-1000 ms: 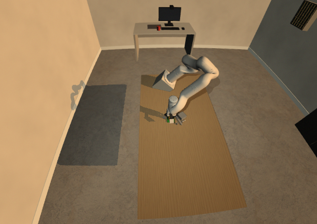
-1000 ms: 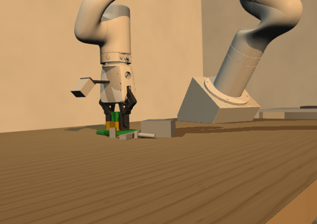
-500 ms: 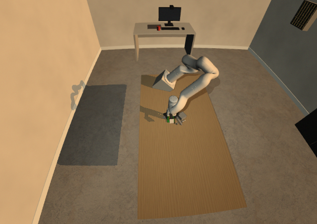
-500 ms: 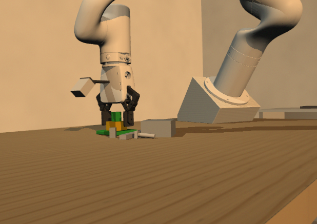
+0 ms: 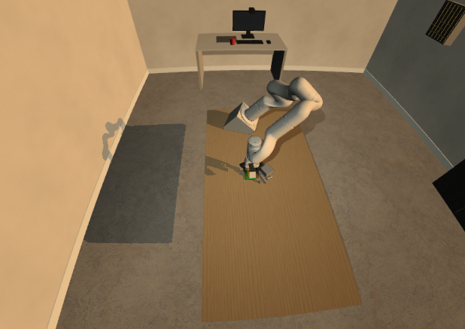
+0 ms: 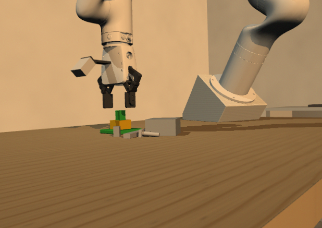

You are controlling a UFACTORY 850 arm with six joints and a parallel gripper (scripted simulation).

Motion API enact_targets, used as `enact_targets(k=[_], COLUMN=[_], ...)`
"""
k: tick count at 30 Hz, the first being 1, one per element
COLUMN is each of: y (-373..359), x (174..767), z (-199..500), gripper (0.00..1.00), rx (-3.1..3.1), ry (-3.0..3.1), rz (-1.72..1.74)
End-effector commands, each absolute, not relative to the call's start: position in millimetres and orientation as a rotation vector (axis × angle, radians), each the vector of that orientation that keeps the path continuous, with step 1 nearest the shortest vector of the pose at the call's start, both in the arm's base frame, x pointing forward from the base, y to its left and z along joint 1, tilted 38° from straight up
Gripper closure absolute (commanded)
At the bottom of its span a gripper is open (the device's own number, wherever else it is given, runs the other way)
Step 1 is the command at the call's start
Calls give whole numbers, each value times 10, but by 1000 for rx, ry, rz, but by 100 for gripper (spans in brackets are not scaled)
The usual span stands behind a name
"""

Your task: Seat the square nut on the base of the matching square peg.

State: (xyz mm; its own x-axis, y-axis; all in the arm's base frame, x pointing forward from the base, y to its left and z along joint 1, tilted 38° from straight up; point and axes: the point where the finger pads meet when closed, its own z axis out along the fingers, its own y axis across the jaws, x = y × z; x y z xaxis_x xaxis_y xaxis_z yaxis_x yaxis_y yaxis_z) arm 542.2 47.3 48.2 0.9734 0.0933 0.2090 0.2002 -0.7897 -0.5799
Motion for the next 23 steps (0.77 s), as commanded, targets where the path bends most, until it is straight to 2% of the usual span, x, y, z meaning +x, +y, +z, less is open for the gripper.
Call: enact_targets(k=[1,6,23], y=[57,-246,-246], x=[5350,5253,5253], z=[1047,1423,1423], gripper=[0,0,0], rx=[-2481,-2490,-2490], ry=[-207,-205,-205], rz=[-222,-215,-215])
